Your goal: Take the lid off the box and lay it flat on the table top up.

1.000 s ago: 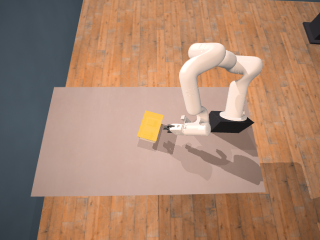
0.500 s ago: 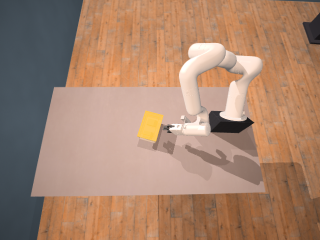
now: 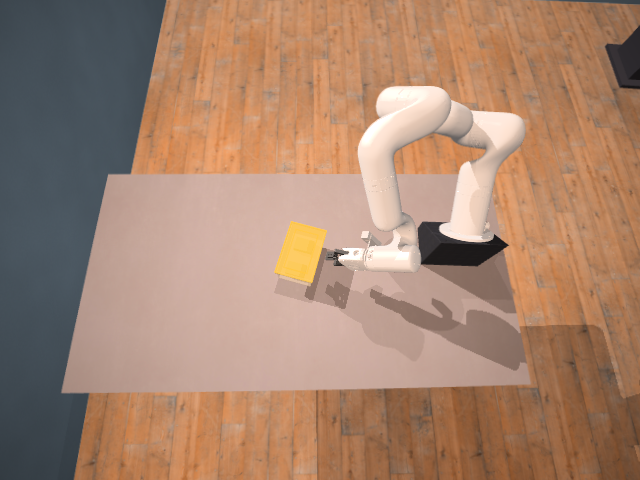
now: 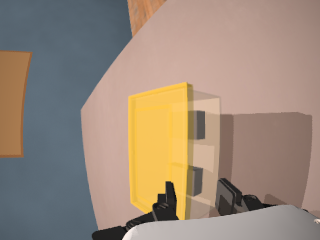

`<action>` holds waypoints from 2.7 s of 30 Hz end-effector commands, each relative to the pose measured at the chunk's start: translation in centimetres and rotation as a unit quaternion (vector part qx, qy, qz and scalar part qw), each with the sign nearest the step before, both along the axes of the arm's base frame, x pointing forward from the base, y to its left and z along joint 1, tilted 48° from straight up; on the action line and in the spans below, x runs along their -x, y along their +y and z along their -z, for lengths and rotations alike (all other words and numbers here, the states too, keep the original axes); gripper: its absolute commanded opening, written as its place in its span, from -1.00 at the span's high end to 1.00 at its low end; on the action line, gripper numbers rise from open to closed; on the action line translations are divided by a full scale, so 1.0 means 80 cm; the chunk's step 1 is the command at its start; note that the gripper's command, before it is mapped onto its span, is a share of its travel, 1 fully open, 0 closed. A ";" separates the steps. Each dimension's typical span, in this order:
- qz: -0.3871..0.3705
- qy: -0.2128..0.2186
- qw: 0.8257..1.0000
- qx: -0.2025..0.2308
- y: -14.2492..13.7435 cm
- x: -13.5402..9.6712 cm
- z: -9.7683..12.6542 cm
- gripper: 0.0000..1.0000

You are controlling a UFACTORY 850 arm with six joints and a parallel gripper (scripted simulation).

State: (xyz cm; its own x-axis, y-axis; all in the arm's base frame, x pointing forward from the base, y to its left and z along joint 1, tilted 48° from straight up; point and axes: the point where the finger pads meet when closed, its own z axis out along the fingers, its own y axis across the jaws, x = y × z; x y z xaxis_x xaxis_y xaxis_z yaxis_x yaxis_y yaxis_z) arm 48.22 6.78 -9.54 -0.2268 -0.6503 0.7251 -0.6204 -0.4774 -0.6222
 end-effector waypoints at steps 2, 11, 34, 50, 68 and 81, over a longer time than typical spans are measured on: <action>0.000 -0.001 1.000 0.000 -0.001 -0.003 0.000 0.05; 0.000 -0.001 1.000 0.000 -0.007 -0.010 0.003 0.05; 0.000 -0.001 1.000 0.000 -0.037 -0.050 0.019 0.05; 0.000 -0.001 1.000 0.000 -0.050 -0.065 0.025 0.05; 0.000 -0.001 1.000 0.000 -0.050 -0.066 0.025 0.05; 0.000 -0.001 1.000 0.000 -0.050 -0.067 0.025 0.05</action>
